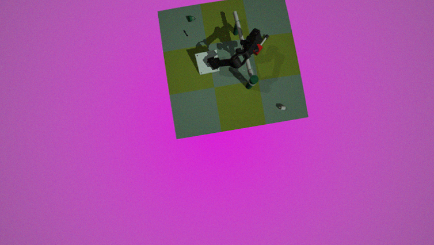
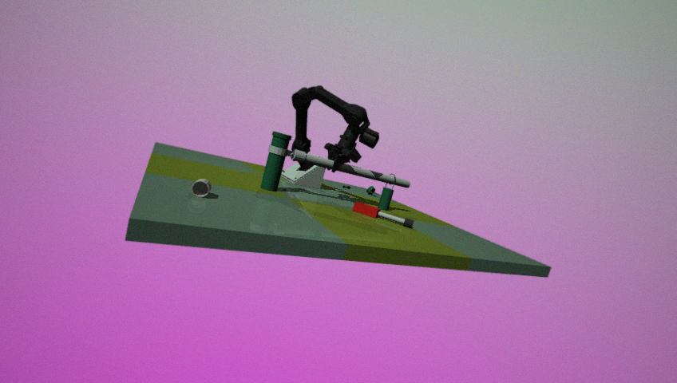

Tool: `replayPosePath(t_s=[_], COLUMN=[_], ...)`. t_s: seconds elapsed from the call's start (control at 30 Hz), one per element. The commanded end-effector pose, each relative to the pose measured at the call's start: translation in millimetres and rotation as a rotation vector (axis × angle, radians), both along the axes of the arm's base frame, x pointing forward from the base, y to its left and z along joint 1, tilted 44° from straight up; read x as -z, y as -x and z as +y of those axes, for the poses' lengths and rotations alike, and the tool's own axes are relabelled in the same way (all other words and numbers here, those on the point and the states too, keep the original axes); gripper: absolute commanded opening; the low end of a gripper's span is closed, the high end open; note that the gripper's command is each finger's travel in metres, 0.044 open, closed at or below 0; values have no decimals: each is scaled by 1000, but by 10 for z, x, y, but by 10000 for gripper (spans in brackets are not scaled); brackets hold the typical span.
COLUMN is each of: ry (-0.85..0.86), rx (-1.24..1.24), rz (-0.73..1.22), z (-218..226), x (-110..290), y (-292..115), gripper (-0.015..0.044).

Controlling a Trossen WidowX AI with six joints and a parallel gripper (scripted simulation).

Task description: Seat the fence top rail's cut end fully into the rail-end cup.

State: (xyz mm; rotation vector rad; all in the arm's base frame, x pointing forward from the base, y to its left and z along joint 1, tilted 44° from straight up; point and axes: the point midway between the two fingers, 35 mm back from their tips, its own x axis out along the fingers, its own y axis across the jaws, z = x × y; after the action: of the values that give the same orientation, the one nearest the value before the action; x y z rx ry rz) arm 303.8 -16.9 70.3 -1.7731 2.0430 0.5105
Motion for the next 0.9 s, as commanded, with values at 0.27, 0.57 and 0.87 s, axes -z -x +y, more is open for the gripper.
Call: replayPosePath(t_s=[0.27,0.57,0.87], ry=[0,2,4], rx=[0,1,2], rz=[0,0,-1], z=[0,-5,-12], x=[0,-12,-30], y=[0,4,9], gripper=[0,0,0])
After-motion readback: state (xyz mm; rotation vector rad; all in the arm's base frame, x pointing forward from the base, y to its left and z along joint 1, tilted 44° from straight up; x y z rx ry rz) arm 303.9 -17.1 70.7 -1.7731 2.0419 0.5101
